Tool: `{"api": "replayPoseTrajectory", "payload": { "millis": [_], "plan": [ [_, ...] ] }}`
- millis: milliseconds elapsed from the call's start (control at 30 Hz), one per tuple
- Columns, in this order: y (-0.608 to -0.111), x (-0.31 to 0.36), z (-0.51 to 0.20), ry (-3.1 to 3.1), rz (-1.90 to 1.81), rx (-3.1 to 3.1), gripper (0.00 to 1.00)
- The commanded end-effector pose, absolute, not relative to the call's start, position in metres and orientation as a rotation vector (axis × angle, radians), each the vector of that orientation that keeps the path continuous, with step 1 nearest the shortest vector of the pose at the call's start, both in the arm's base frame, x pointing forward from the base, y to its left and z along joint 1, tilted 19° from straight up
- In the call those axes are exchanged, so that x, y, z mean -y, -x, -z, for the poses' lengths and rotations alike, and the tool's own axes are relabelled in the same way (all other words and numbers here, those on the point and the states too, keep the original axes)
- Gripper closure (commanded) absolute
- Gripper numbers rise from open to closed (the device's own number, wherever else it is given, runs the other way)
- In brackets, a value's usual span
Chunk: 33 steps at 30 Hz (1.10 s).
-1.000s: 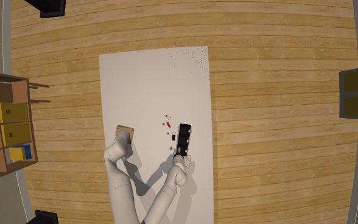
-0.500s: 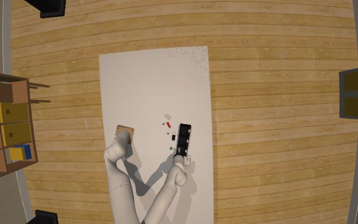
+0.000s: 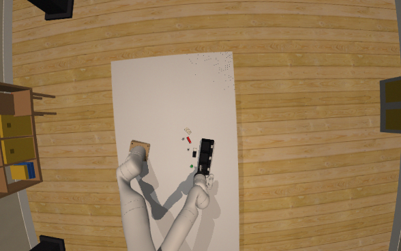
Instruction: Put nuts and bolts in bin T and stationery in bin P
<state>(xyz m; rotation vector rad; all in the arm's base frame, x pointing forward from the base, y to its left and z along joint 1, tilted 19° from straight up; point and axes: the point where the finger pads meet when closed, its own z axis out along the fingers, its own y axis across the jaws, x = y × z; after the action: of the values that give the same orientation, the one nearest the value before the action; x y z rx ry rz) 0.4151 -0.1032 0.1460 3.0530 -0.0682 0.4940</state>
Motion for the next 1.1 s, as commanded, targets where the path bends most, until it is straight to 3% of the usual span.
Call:
{"api": "replayPoseTrajectory", "payload": {
  "millis": [0,1067],
  "plan": [
    [-0.413,0.104,-0.152,-3.049,-0.492,0.062,0.91],
    [-0.399,0.1,-0.201,-3.051,-0.501,0.061,0.91]
  ]
}}
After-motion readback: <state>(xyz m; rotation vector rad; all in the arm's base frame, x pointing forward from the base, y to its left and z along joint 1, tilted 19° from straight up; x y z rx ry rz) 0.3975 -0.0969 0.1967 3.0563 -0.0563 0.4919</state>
